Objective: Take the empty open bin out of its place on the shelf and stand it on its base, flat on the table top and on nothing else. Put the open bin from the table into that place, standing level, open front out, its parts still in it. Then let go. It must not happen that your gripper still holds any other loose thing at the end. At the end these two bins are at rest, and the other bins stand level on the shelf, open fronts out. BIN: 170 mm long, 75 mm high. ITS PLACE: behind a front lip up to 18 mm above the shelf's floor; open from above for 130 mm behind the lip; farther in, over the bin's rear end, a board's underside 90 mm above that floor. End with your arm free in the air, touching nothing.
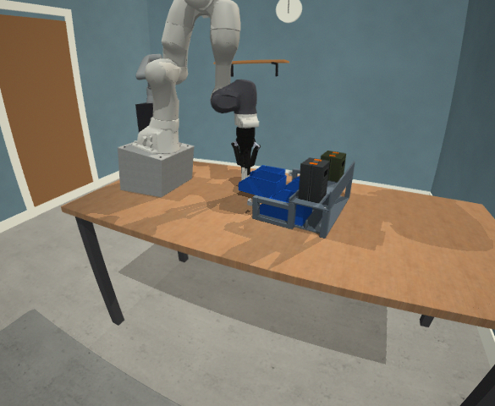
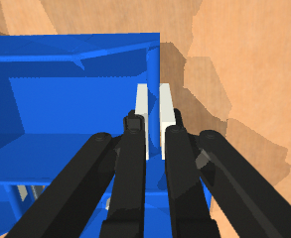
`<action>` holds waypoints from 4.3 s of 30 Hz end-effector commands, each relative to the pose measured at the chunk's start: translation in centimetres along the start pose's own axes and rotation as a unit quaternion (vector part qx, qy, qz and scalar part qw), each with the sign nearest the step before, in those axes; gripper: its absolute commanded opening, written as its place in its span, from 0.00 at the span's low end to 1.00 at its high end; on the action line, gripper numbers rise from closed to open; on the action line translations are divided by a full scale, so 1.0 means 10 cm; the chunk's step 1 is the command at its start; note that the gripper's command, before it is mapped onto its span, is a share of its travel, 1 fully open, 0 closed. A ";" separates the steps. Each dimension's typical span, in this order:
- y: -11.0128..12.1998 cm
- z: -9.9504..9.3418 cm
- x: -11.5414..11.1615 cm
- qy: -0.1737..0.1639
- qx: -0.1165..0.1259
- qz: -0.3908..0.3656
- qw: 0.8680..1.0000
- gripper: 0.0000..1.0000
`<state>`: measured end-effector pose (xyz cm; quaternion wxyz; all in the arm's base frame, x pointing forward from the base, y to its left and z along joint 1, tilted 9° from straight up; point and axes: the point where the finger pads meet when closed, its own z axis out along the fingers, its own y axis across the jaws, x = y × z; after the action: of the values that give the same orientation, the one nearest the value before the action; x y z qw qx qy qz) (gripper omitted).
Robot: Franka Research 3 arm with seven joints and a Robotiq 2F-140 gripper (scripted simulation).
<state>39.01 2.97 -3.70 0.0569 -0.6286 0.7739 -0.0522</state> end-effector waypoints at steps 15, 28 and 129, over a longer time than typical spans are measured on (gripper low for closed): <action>0.15 -0.01 -0.01 -0.002 0.002 0.003 1.000 0.00; 0.29 -0.01 -0.01 -0.002 0.002 0.003 1.000 0.00; 0.32 0.27 -0.01 -0.002 0.002 0.003 1.000 0.57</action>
<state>36.14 3.77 -6.87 0.0581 -0.6289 0.7736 -0.0523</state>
